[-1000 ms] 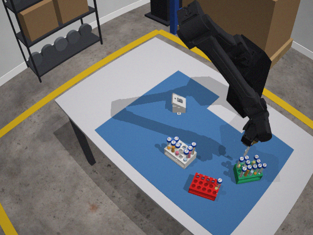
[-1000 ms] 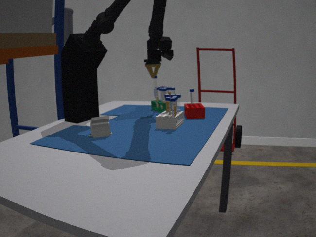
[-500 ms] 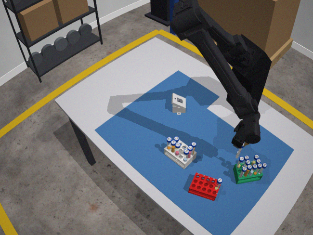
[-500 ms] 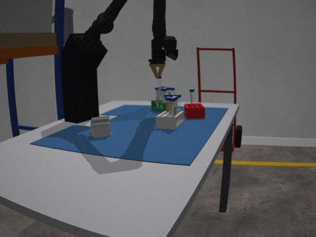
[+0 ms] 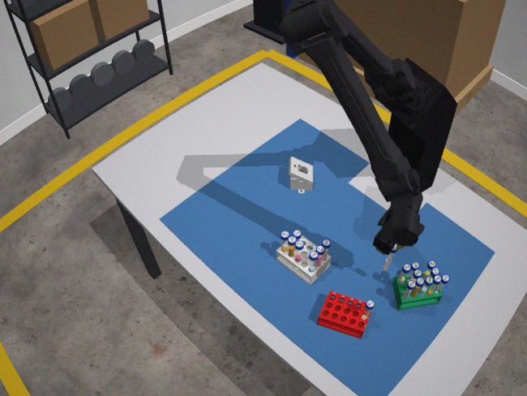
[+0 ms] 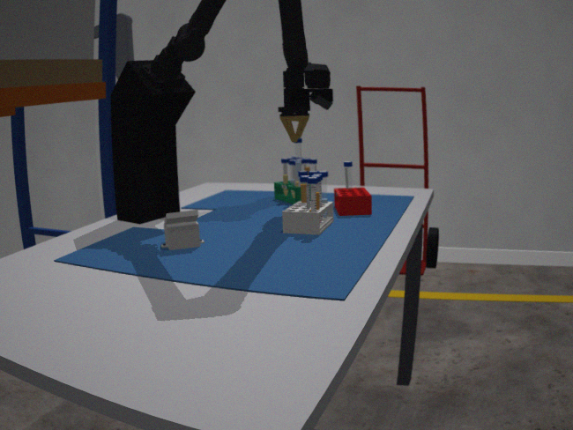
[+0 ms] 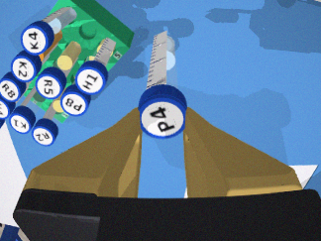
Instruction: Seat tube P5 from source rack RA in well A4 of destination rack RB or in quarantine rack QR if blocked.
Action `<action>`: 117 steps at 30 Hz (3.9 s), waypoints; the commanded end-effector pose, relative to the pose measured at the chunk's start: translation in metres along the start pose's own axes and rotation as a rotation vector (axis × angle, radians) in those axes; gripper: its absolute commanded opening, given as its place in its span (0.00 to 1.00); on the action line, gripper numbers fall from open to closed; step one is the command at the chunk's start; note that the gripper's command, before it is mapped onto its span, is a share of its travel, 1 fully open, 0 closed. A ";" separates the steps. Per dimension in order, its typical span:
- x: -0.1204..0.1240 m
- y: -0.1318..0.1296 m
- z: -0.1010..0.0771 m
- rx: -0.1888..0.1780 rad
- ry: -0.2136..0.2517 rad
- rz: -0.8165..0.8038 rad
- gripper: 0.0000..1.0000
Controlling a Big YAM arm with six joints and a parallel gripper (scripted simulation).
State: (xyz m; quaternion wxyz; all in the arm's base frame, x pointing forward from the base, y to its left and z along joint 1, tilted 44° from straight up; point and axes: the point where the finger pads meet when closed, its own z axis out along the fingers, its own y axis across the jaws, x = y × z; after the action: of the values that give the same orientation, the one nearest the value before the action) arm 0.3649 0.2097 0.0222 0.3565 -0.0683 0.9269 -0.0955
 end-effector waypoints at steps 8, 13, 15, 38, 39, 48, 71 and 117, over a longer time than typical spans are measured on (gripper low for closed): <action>-0.046 -0.021 -0.008 -0.009 -0.034 0.002 0.00; -0.055 -0.027 -0.009 -0.008 -0.035 0.003 0.00; -0.060 -0.031 -0.009 -0.008 -0.036 0.003 0.00; -0.075 -0.045 -0.005 -0.004 -0.026 -0.415 0.00; -0.075 -0.045 -0.005 -0.003 -0.026 -0.448 0.00; -0.075 -0.045 -0.005 -0.001 -0.027 -0.682 0.00; -0.076 -0.009 -0.007 -0.004 -0.025 -1.085 0.00; -0.125 0.022 -0.010 0.002 -0.037 -1.074 0.00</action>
State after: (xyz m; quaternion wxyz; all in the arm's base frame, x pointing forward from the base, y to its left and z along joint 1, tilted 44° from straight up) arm 0.4469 0.2493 0.0944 0.2601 -0.5368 0.7572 -0.2662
